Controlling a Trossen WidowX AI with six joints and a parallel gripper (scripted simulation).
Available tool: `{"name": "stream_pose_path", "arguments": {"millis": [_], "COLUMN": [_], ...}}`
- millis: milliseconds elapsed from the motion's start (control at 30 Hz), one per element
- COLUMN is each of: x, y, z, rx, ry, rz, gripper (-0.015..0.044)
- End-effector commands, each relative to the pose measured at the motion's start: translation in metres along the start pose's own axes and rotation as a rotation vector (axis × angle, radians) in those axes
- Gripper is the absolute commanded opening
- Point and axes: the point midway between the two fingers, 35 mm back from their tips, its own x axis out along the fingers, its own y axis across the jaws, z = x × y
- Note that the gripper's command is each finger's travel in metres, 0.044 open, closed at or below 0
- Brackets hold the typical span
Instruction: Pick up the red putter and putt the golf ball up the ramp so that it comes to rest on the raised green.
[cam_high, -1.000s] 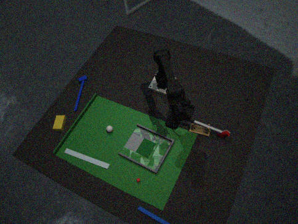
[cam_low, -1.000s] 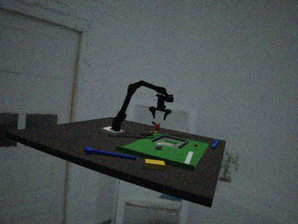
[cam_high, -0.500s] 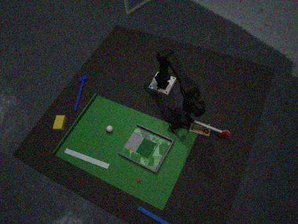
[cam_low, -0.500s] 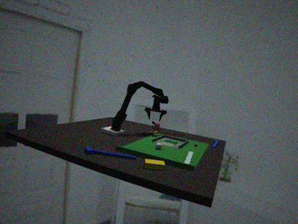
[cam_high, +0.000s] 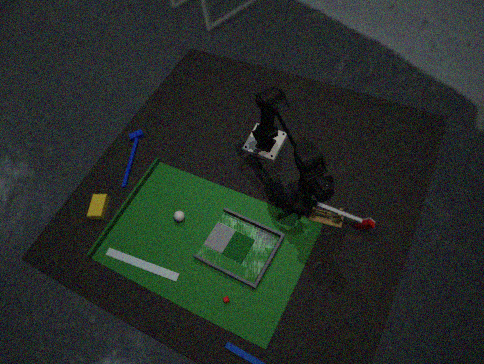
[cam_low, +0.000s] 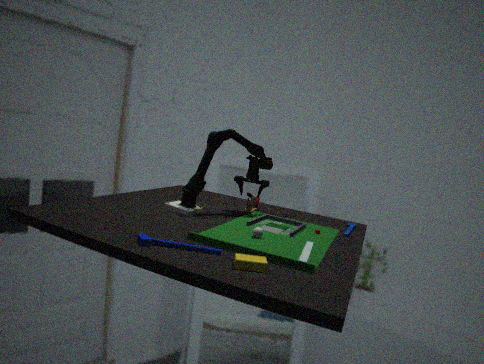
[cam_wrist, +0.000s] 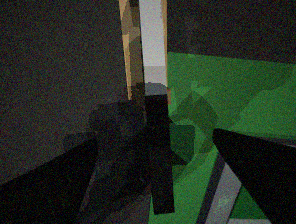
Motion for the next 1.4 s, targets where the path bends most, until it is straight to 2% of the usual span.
{"name": "stream_pose_path", "arguments": {"millis": [0, 633, 1167, 1367], "x": [0.005, 0.027, 0.024, 0.024], "y": [0.0, 0.0, -0.001, -0.001], "z": [-0.001, -0.001, 0.0, 0.0], "rx": [-0.001, -0.001, 0.003, 0.003], "ry": [0.003, 0.003, -0.002, -0.002], "rz": [-0.003, -0.003, -0.002, -0.002], "gripper": [0.044, 0.044, 0.002, 0.0]}}
